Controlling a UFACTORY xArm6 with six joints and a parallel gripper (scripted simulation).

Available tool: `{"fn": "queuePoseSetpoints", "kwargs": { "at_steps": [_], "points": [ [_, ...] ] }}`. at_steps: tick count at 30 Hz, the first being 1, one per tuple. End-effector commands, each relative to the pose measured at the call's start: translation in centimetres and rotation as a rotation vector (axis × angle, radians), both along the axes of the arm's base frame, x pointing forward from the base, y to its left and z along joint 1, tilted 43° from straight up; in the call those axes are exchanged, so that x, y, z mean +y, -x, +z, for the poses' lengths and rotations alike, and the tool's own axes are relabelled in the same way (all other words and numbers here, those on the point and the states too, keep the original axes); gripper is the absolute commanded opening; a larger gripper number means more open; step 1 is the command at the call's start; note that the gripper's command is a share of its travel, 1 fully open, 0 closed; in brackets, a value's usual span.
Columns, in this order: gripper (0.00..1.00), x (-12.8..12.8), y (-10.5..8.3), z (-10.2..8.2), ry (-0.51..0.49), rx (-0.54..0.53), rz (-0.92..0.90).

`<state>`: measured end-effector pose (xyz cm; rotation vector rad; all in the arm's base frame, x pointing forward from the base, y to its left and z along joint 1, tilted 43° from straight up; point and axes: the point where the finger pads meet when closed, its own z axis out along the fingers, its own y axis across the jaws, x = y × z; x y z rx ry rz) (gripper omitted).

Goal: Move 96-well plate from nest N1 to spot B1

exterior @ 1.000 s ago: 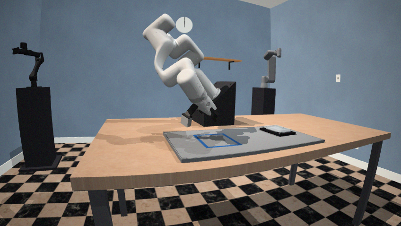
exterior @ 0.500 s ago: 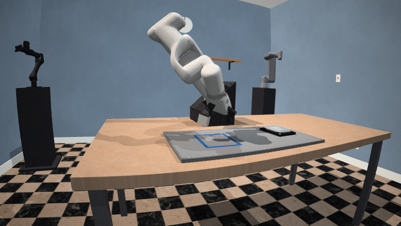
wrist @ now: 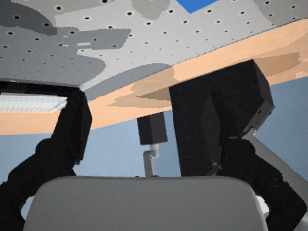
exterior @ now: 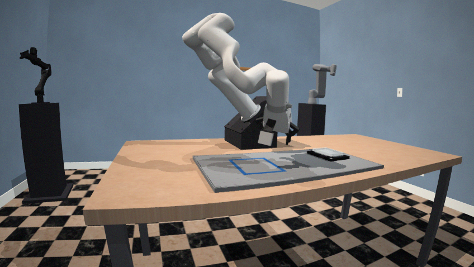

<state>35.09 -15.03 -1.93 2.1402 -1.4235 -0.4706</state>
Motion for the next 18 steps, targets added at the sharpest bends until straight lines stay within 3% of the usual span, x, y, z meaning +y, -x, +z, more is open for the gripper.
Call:
{"fn": "queuePoseSetpoints", "kwargs": {
  "at_steps": [1,18],
  "points": [
    [1.00,1.3,-1.2,-1.2,0.013,0.008,0.105],
    [1.00,5.9,-3.8,-5.0,0.038,0.030,0.358]
  ]
}}
